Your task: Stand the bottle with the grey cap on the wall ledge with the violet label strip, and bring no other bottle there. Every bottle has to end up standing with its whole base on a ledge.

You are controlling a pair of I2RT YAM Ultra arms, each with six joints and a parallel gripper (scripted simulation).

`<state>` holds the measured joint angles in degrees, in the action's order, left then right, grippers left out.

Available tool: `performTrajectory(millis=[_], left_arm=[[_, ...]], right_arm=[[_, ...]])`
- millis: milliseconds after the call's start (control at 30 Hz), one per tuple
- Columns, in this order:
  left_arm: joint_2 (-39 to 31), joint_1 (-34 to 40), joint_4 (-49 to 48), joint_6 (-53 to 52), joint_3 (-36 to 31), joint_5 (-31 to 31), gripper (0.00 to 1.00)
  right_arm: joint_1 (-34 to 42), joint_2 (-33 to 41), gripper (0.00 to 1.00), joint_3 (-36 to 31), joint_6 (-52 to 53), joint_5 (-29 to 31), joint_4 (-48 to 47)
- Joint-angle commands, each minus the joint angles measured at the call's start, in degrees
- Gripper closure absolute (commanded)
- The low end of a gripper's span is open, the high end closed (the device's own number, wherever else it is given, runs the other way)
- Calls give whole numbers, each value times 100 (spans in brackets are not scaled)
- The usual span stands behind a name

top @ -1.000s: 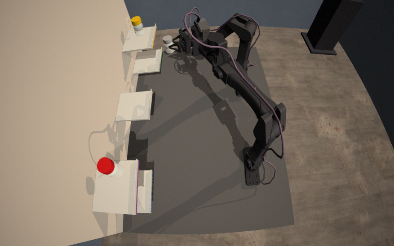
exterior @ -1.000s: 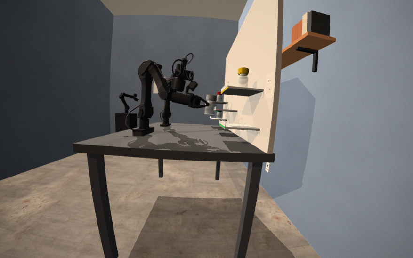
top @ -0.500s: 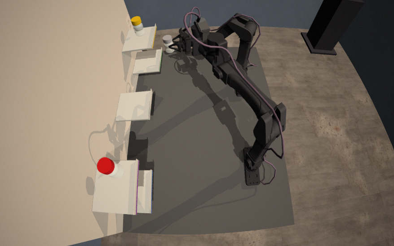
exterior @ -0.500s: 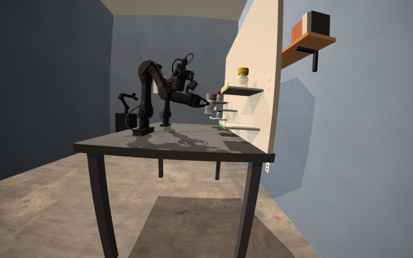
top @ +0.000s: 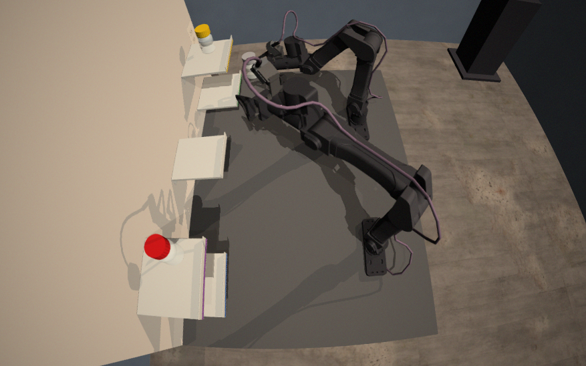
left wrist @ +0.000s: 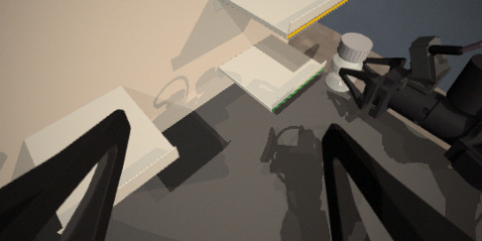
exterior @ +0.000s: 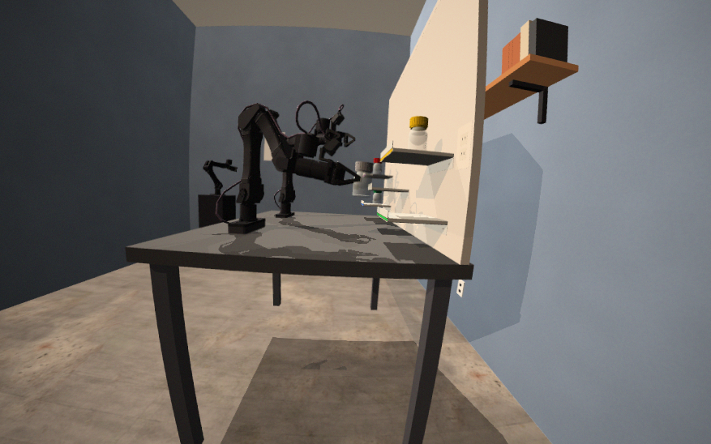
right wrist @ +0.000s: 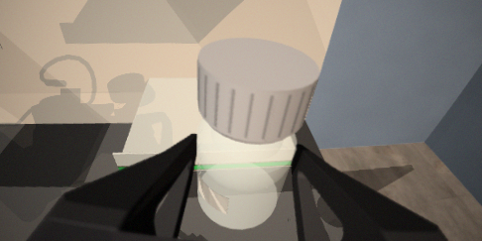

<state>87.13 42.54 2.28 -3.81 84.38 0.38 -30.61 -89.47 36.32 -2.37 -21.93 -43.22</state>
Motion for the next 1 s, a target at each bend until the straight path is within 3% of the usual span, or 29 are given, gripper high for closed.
performTrajectory(millis=[0,133,200,400,567,967], left_arm=[[-666,-699,-149,154,-357,-139,0],[-1322,-1786,-212,248,-1004,-188,0],[-1322,-1786,-212,248,-1004,-188,0],[-2189,-3259,-231,371,-1867,-167,0],[-2603,-3973,-309,410,-2282,-98,0],[-2783,-4285,-272,415,-2435,-45,0]], right_arm=[[-7,175,50,24,-11,-21,-251],[-7,175,50,24,-11,-21,-251],[-7,175,50,24,-11,-21,-251],[-7,175,50,24,-11,-21,-251],[-7,175,50,24,-11,-21,-251],[11,248,50,84,75,148,79]])
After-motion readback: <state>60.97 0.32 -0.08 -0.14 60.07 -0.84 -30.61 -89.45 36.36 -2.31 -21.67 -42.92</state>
